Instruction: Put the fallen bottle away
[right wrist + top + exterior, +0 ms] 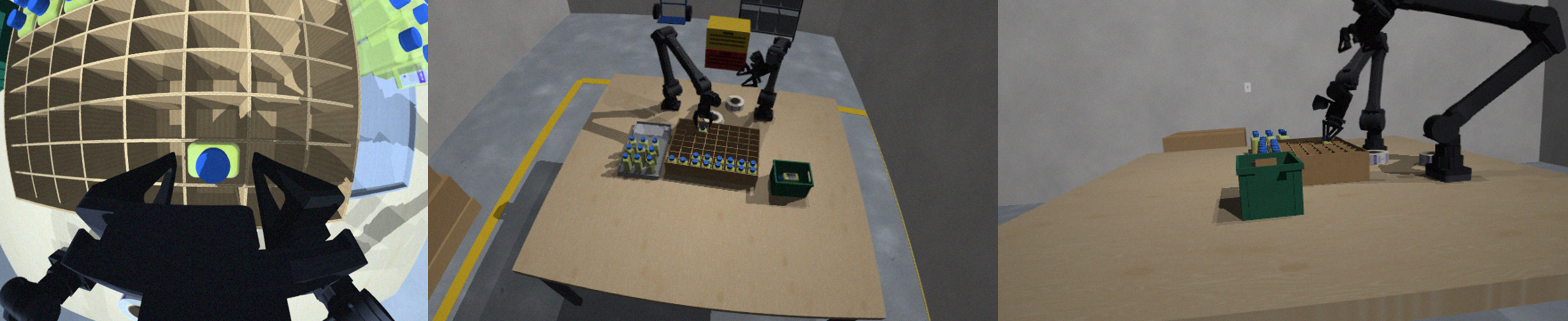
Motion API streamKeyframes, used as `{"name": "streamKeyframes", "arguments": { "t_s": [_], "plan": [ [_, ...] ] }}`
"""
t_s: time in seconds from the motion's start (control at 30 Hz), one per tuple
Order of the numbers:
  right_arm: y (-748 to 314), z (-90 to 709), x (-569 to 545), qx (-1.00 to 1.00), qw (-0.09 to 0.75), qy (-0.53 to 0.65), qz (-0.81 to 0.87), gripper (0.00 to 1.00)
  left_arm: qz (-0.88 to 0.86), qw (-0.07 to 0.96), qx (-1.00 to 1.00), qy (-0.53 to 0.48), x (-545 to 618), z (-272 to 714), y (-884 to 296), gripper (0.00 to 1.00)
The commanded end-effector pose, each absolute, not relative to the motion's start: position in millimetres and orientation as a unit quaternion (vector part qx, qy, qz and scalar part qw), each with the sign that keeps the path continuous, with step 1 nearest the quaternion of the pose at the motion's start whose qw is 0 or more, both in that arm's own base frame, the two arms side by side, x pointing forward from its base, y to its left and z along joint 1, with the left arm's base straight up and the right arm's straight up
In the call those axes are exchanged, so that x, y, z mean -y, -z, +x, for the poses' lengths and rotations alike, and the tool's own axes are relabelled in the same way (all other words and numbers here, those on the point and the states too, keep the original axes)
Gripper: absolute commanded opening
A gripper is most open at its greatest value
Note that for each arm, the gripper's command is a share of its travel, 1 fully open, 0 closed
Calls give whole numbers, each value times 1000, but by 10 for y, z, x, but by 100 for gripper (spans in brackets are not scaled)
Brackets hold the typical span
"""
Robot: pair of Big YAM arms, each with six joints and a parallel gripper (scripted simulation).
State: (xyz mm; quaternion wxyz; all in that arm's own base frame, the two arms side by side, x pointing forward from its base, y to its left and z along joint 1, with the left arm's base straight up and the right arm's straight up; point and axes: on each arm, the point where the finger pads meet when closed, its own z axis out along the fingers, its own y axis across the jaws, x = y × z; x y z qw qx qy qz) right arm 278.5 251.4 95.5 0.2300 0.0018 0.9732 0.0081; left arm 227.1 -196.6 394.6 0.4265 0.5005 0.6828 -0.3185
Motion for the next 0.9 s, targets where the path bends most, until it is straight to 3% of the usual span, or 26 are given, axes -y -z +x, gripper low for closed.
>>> {"name": "streamKeyframes", "arguments": {
  "t_s": [0.0,0.2,0.27,0.87],
  "plan": [
    [-1403,2948,-2608,-964,261,-45,9,78,503,440,-674,315,1971,2296,-4075,100],
    [-1616,2826,-2654,-962,266,-57,11,78,503,440,-674,315,1971,2296,-4075,100],
    [-1681,2793,-2651,-962,267,-57,12,100,503,440,-674,315,1971,2296,-4075,100],
    [-1606,2574,-2587,-970,241,-21,9,100,503,440,-674,315,1971,2296,-4075,100]
  ]
}}
